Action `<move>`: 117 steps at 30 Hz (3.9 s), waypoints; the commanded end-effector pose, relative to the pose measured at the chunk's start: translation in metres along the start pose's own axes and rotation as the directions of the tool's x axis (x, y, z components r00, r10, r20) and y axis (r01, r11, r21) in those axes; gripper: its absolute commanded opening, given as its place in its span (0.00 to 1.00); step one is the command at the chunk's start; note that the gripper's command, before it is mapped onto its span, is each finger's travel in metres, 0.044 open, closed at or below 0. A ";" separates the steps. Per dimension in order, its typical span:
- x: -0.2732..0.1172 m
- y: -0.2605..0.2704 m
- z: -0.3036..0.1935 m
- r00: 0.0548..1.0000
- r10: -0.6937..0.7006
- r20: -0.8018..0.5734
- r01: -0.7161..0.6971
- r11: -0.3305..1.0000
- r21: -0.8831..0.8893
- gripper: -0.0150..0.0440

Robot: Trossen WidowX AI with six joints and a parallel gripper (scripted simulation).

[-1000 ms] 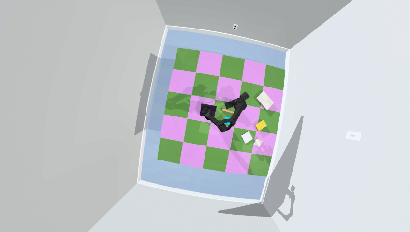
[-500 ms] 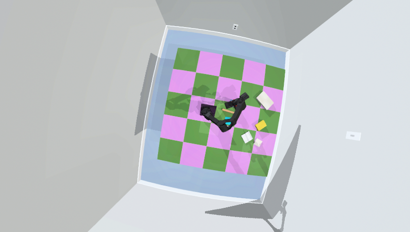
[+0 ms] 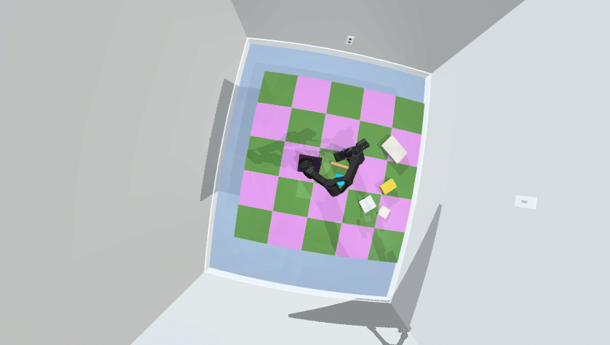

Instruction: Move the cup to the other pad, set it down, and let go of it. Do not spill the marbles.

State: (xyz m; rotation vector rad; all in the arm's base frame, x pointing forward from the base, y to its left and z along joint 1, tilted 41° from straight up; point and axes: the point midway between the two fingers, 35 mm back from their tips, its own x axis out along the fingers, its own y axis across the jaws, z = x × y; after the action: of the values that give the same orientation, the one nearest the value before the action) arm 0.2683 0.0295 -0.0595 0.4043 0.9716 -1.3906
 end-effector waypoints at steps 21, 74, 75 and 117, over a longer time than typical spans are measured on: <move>0.020 -0.002 0.000 1.000 -0.005 0.003 0.005 1.000 -0.002 0.34; -0.036 -0.006 -0.003 1.000 -0.008 0.011 0.008 1.000 -0.020 0.25; -0.036 -0.006 -0.002 1.000 -0.008 0.011 0.008 1.000 -0.020 0.25; -0.037 -0.052 0.066 1.000 -0.009 0.009 0.009 1.000 -0.013 0.25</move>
State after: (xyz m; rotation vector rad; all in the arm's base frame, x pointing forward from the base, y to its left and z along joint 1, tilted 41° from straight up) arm 0.2478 -0.0019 0.0157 0.3897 0.9775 -1.3980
